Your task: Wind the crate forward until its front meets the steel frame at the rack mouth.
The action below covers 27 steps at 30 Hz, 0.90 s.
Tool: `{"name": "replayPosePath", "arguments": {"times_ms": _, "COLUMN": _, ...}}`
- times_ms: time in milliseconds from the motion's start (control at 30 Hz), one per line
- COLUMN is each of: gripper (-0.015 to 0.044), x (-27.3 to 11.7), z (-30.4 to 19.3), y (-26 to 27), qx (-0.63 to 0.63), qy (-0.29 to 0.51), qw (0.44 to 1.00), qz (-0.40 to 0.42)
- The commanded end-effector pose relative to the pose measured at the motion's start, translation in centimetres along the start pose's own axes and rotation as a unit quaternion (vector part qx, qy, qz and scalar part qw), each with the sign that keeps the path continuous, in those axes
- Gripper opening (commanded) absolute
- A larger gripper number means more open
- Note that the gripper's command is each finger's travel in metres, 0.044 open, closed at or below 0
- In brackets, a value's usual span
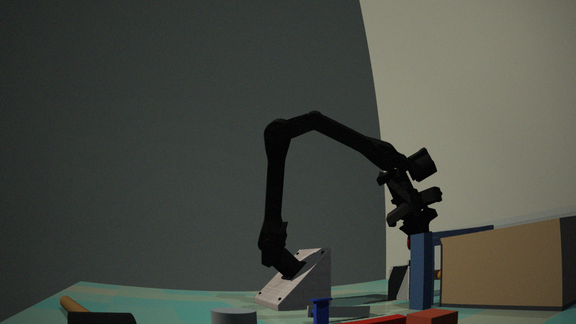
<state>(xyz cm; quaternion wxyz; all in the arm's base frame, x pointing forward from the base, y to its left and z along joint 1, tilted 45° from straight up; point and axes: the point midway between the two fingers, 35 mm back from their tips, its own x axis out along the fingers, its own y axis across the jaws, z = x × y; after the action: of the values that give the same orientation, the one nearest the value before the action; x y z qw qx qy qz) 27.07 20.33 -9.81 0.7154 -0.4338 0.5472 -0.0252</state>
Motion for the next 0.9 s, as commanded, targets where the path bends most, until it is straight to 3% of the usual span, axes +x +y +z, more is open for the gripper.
{"name": "replayPosePath", "arguments": {"times_ms": 0, "gripper": 0.0000, "x": 0.4, "z": 0.8, "y": 1.1, "qx": 0.006, "qy": -0.004, "qw": 1.000, "qz": 0.011}}
{"name": "replayPosePath", "arguments": {"times_ms": 867, "gripper": 0.0000, "x": 1.0, "z": 2.4, "y": 3.7, "qx": 0.007, "qy": -0.005, "qw": 1.000, "qz": 0.011}}
